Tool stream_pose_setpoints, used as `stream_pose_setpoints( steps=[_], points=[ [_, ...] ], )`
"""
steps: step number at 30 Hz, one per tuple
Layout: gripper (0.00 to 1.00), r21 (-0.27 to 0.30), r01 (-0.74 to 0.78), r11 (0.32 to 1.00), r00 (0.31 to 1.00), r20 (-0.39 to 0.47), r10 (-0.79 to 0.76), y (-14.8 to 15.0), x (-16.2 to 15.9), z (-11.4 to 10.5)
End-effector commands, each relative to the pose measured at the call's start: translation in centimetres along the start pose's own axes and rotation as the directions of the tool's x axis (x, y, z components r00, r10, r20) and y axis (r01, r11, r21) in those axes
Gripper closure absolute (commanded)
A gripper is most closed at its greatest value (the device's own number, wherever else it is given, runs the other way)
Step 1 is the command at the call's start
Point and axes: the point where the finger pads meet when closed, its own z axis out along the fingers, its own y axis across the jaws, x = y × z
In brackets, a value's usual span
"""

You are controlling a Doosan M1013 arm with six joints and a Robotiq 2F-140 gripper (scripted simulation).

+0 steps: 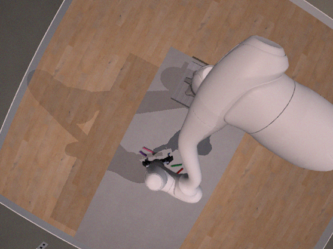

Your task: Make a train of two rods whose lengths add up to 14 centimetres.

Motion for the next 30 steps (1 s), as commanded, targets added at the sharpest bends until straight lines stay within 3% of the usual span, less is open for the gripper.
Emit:
stream_pose_setpoints(
  steps=[1, 30],
  points=[
    [0.00, 0.010, 0.064, 0.998, 0.998, -0.008, -0.064, -0.14, 0.02, -0.01],
    [0.00, 0.010, 0.121, 0.993, 0.993, -0.009, -0.120, -0.26, 0.04, -0.01]
  ],
)
